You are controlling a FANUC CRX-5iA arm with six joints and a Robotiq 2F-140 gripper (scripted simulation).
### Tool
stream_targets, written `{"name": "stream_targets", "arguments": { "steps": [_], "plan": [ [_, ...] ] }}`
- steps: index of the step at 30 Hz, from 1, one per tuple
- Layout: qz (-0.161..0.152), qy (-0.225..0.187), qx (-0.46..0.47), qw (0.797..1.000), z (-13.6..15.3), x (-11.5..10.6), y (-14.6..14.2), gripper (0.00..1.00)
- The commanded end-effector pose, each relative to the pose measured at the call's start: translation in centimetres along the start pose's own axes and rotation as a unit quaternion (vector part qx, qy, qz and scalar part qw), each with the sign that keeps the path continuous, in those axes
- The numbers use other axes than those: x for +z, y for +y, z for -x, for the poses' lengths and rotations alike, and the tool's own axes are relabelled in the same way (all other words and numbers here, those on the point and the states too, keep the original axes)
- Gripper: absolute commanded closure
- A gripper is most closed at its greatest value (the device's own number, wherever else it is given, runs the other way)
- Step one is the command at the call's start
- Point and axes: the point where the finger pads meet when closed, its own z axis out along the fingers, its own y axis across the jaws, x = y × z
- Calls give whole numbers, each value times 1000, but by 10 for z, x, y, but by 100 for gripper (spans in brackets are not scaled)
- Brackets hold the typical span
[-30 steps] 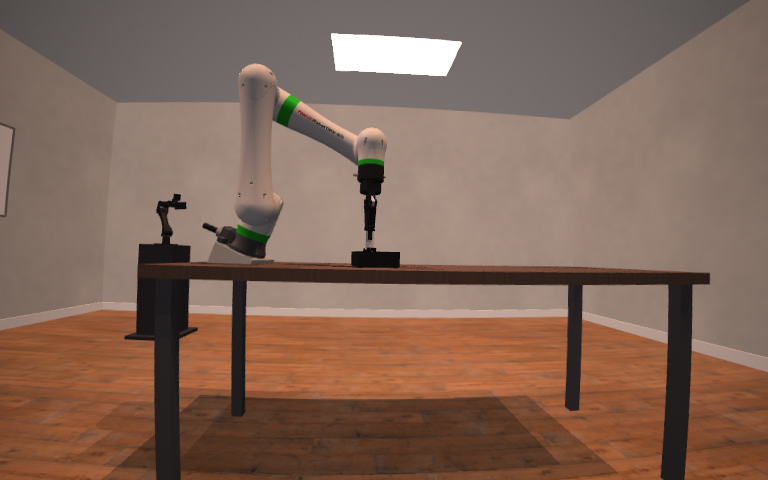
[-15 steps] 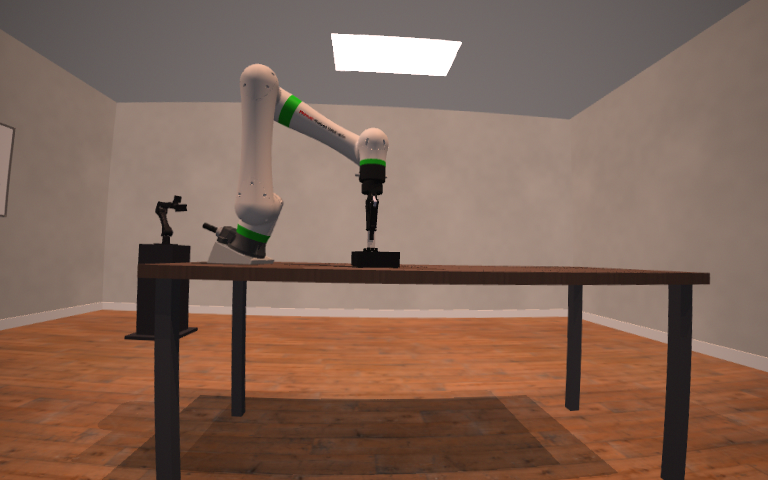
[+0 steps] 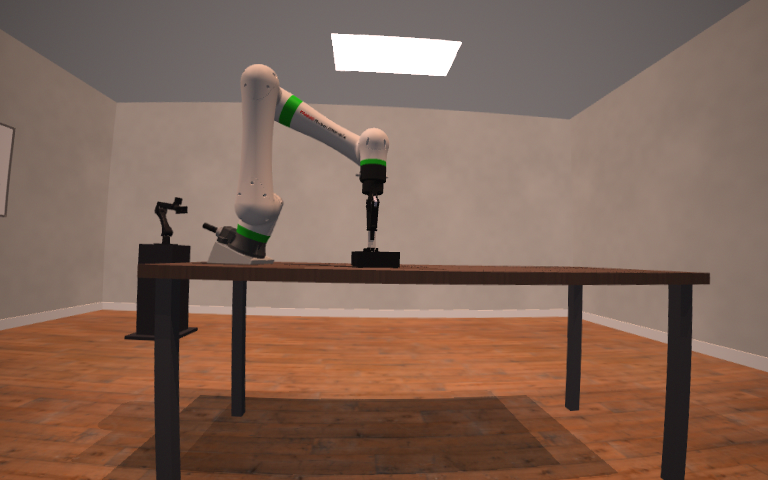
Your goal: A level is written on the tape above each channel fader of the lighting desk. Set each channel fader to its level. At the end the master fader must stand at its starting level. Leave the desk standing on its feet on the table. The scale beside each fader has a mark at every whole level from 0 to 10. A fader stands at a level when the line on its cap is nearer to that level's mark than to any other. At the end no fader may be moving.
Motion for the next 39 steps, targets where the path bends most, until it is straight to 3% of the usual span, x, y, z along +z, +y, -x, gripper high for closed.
{"name": "stream_targets", "arguments": {
  "steps": [1, 39],
  "plan": [
    [0, 0, 0, 1000, 0, 0, 0, 100],
    [0, 0, 0, 1000, 6, 0, 0, 100]
  ]
}}
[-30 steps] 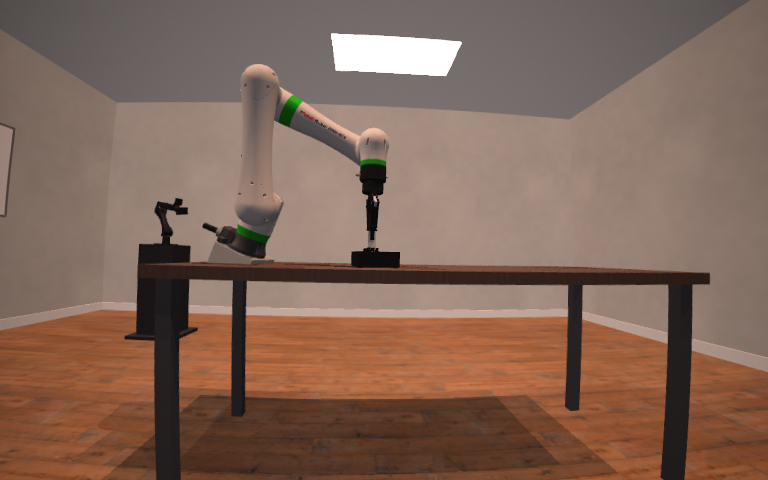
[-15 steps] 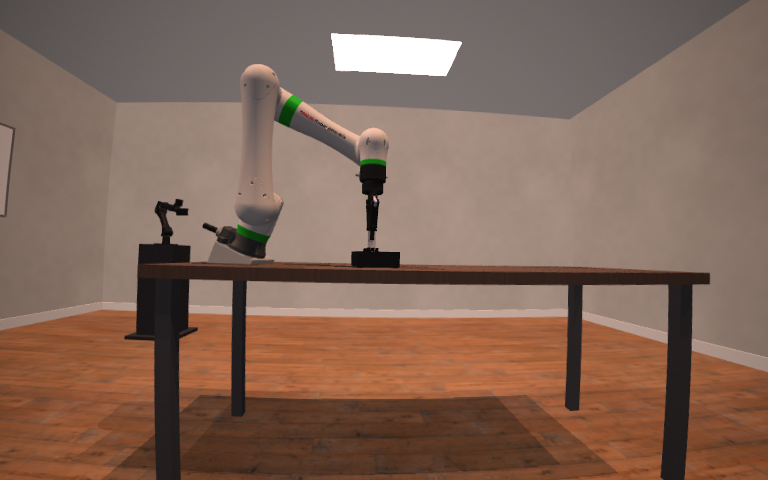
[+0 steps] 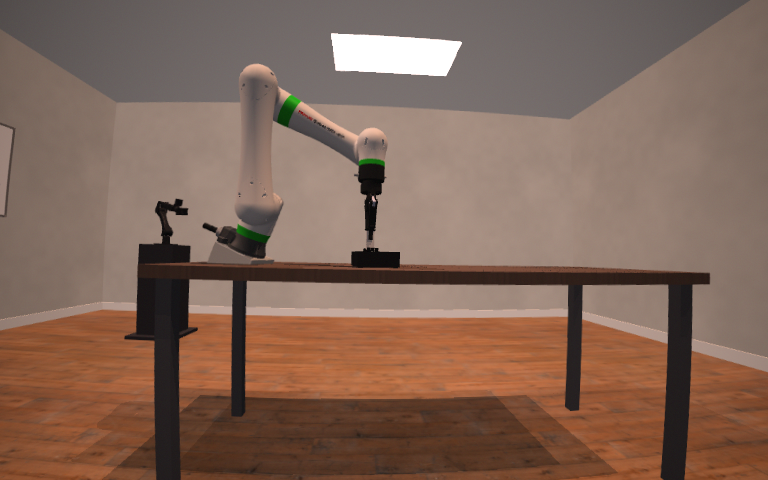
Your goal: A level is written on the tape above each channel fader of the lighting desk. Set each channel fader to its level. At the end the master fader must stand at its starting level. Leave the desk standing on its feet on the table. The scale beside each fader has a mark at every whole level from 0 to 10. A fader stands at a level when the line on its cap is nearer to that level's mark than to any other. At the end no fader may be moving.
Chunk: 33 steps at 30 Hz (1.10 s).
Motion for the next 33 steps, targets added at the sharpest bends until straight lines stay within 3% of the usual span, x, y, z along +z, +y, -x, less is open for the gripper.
{"name": "stream_targets", "arguments": {
  "steps": [1, 8, 20, 33],
  "plan": [
    [0, 0, 0, 1000, 0, 0, 0, 100],
    [0, 0, 0, 1000, 0, -6, 0, 100],
    [0, 0, 0, 1000, 0, -38, 0, 100],
    [0, 0, 0, 1000, 0, -40, 0, 100]
  ]
}}
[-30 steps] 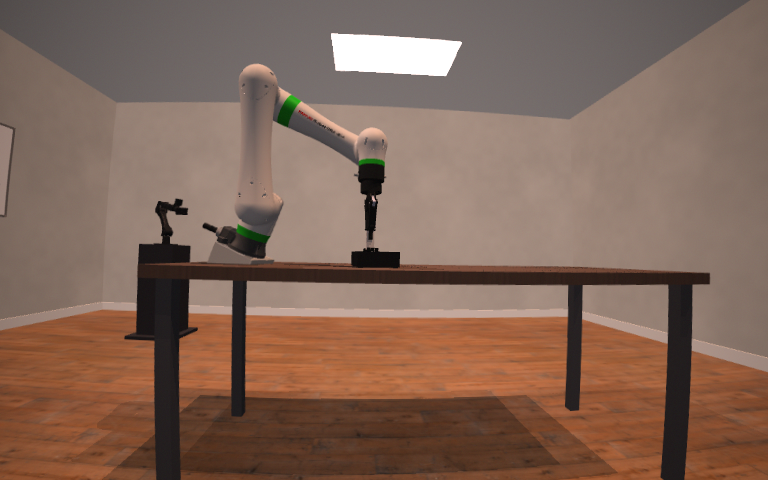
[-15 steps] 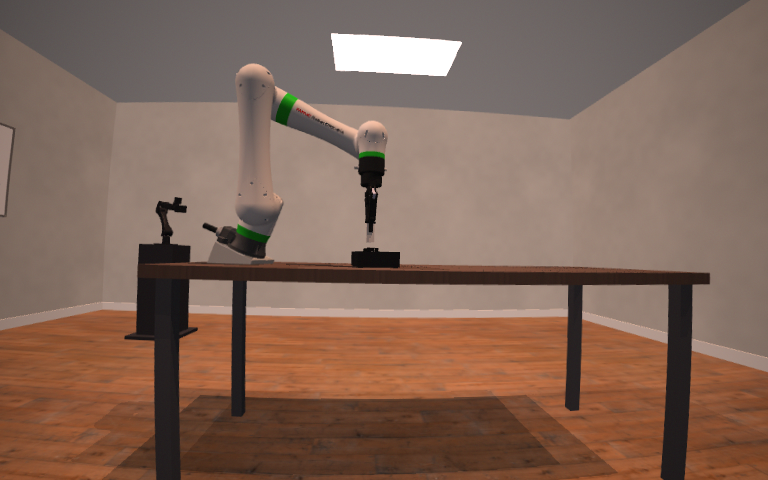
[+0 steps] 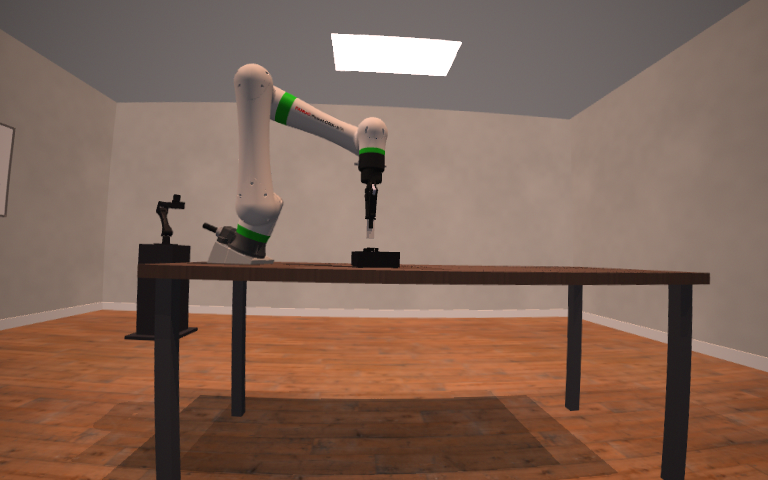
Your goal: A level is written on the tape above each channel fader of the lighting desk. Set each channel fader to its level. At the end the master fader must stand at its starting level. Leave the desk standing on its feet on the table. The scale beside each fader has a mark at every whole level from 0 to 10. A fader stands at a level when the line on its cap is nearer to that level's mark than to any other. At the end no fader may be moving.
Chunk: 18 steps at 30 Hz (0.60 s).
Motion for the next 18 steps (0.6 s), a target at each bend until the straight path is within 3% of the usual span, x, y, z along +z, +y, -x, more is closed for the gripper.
{"name": "stream_targets", "arguments": {
  "steps": [1, 3, 4, 11, 18],
  "plan": [
    [0, 0, 0, 1000, 0, 0, 0, 100],
    [0, 0, 0, 1000, 0, 0, 0, 100],
    [0, 0, 0, 1000, 0, 0, 0, 0],
    [0, 0, 0, 1000, 0, -4, 0, 0],
    [0, 0, 0, 1000, 0, -25, 0, 0]
  ]
}}
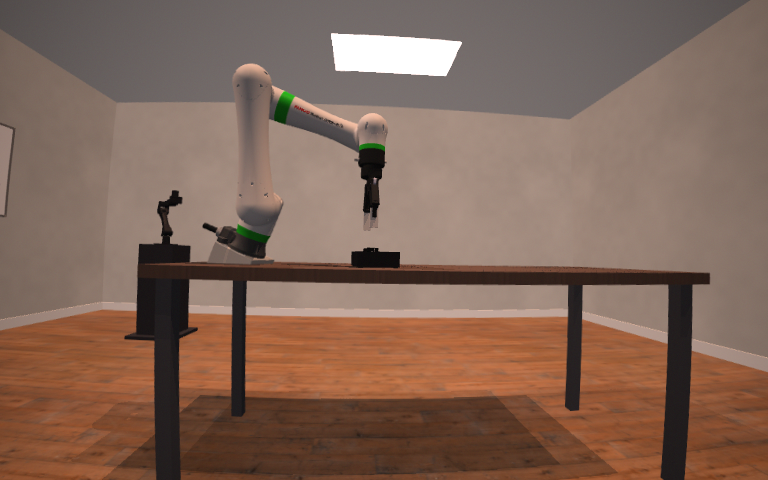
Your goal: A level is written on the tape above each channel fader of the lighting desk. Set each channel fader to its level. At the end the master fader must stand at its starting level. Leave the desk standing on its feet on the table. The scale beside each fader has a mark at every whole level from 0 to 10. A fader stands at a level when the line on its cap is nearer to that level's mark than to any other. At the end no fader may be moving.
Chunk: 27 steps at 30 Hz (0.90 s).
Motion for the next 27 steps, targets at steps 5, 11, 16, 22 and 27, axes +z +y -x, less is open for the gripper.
{"name": "stream_targets", "arguments": {
  "steps": [5, 11, 16, 22, 27],
  "plan": [
    [0, 0, 0, 1000, 0, -26, 0, 0],
    [0, 0, 0, 1000, 0, -42, 0, 0],
    [0, 0, 0, 1000, 0, -50, 0, 0],
    [0, 0, 0, 1000, 0, -51, 0, 0],
    [0, 0, 0, 1000, 0, -51, 0, 0]
  ]
}}
